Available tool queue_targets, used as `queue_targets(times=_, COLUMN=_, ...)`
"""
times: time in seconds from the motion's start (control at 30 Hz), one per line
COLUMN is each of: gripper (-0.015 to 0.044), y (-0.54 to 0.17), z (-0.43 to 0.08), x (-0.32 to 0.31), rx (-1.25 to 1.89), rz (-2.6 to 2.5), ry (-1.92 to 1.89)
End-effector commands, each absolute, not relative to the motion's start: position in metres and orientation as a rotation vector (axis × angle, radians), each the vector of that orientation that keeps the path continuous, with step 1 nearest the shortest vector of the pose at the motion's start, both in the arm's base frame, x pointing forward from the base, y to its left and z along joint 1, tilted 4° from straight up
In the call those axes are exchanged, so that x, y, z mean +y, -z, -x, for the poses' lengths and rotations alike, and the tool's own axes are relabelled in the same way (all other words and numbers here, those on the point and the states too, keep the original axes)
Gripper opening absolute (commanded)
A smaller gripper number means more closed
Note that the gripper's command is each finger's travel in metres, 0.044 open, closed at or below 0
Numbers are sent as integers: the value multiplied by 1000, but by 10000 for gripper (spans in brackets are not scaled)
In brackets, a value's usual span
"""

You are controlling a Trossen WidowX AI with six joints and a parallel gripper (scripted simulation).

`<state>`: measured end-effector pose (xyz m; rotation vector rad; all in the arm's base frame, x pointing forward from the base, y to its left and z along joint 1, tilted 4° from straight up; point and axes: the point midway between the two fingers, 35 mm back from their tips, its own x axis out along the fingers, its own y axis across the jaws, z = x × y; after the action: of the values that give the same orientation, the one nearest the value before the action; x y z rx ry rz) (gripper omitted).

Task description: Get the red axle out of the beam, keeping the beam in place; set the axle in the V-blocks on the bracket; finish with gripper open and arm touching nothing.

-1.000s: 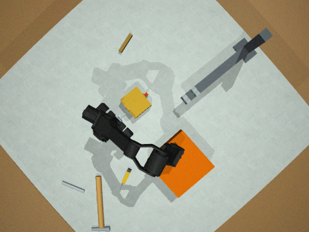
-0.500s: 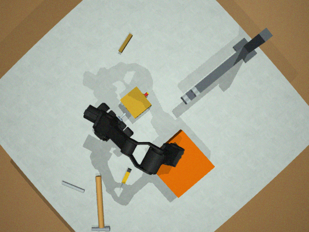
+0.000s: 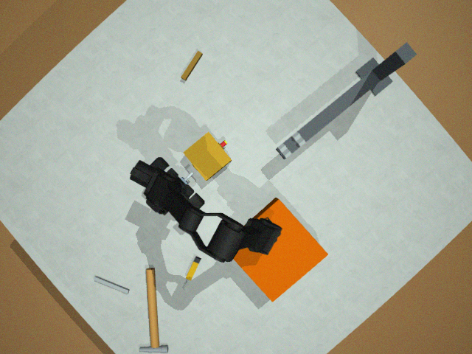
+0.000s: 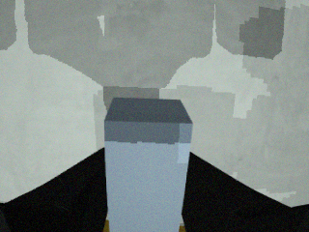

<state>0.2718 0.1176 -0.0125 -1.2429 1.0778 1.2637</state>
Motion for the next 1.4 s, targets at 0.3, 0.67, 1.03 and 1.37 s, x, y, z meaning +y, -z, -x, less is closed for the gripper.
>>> queue_targets(times=0.3, gripper=0, y=34, z=-270, x=117, rx=1082, rz=1246, ry=-1263)
queue_targets(times=0.67, gripper=26, y=43, z=-270, x=118, rx=1078, rz=1245, ry=-1268)
queue_targets(times=1.03, gripper=315, y=43, z=-270, x=118, rx=1078, rz=1245, ry=-1268)
queue_targets(times=1.37, gripper=440, y=22, z=-269, x=117, rx=1082, rz=1246, ry=-1263)
